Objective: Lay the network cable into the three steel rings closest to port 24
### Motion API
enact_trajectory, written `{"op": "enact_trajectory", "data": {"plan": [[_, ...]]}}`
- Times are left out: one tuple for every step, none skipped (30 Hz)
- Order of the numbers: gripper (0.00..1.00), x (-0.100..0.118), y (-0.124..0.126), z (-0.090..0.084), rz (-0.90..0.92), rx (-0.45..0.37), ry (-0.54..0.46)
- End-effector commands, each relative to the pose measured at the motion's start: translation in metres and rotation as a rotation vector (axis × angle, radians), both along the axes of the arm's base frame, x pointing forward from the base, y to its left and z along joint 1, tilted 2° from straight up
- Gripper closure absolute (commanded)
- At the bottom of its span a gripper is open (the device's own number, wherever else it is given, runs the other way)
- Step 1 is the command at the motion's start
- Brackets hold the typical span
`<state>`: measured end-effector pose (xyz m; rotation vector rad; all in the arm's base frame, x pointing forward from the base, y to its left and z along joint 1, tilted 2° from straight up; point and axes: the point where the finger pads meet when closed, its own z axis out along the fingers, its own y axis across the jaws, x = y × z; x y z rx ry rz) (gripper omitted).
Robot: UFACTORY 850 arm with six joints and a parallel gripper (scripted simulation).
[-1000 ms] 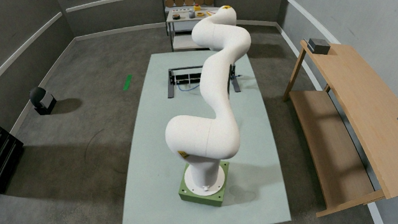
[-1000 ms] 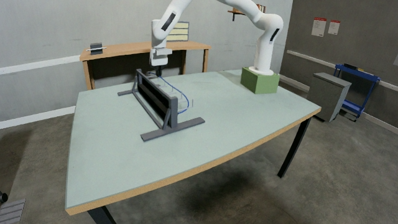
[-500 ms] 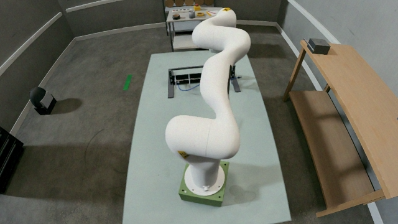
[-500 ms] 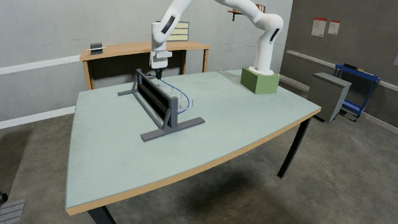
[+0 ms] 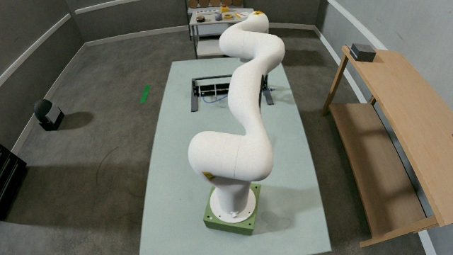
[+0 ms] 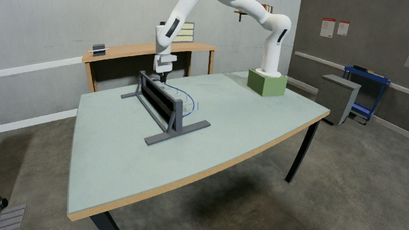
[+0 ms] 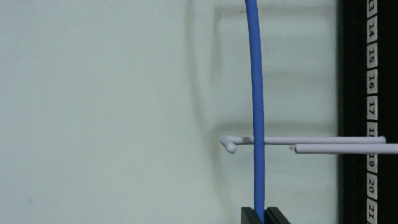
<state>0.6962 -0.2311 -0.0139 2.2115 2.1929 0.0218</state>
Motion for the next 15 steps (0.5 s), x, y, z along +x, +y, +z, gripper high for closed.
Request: {"op": "enact_trajectory", "data": {"plan": [[1.00, 0.0013, -0.0004, -0.0018, 0.000, -0.001, -0.003], [1.00, 0.0013, -0.0004, -0.0024, 0.000, -0.001, -0.003], [1.00, 0.0013, -0.0004, -0.0030, 0.000, -0.001, -0.003], [1.00, 0.0014, -0.0005, -0.0035, 0.000, -0.001, -0.003], [1.00, 0.0014, -0.0005, -0.0040, 0.000, -0.001, -0.003], [1.00, 0.0014, -0.0005, -0.0045, 0.000, -0.001, -0.003], [1.00, 0.0014, -0.0005, -0.0049, 0.000, -0.001, -0.003], [1.00, 0.0014, -0.0005, -0.0053, 0.000, -0.001, -0.003], [1.00, 0.0014, -0.0005, -0.0056, 0.000, -0.001, -0.003], [1.00, 0.0014, -0.0005, -0.0059, 0.000, -0.001, -0.003], [1.00, 0.0014, -0.0005, -0.0062, 0.000, -0.001, -0.003], [1.00, 0.0015, -0.0005, -0.0064, 0.000, -0.001, -0.003], [1.00, 0.0015, -0.0005, -0.0066, 0.000, -0.001, -0.003], [1.00, 0.0015, -0.0005, -0.0066, 0.000, -0.001, -0.003], [1.00, 0.0015, -0.0005, -0.0066, 0.000, -0.001, -0.003]]}}
